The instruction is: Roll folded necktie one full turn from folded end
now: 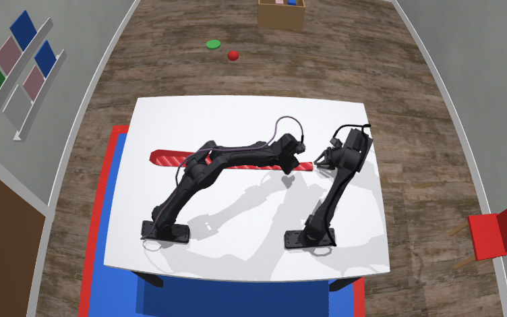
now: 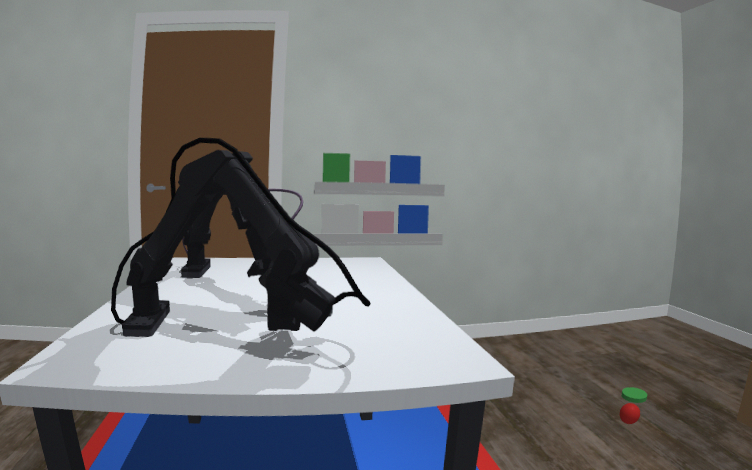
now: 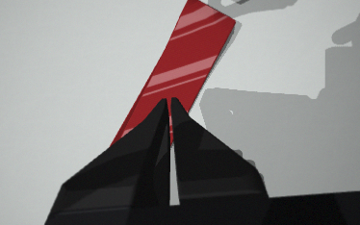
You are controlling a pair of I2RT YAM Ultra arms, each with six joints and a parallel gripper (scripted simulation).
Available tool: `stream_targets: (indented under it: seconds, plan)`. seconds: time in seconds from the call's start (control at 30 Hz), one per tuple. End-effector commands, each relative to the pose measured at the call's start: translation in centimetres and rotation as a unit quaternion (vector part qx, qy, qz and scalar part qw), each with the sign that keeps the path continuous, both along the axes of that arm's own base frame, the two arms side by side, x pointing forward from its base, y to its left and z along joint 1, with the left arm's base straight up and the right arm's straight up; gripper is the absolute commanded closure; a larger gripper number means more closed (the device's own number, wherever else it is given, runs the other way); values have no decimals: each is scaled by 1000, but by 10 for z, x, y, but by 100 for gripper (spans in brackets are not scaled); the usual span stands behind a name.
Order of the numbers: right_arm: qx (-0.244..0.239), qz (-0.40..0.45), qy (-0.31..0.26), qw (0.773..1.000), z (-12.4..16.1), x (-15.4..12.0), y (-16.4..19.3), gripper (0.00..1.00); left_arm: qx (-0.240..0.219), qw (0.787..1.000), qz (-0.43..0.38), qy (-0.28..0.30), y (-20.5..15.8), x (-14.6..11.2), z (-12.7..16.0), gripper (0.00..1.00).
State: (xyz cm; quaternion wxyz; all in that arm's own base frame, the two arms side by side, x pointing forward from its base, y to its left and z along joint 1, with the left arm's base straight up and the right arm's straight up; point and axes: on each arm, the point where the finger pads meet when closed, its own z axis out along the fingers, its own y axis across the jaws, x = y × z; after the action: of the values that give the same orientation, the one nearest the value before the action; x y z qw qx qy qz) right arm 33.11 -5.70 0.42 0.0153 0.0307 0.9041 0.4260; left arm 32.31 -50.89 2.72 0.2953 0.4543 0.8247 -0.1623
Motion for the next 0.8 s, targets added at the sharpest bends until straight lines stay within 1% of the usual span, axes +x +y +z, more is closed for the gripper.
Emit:
stream_targets:
  seconds: [0.0,0.4,0.77]
  plan:
    - [4,-3,-18,1000,2,4,0,70,-21,1000,-9,-10,-13,0,18,96]
    - [4,-3,-18,1000,2,4,0,70,-21,1000,-7,-12,-11,2,16,97]
    - [4,-3,-18,1000,2,4,0,70,-21,1000,-5,-12,-10,4,-1,96]
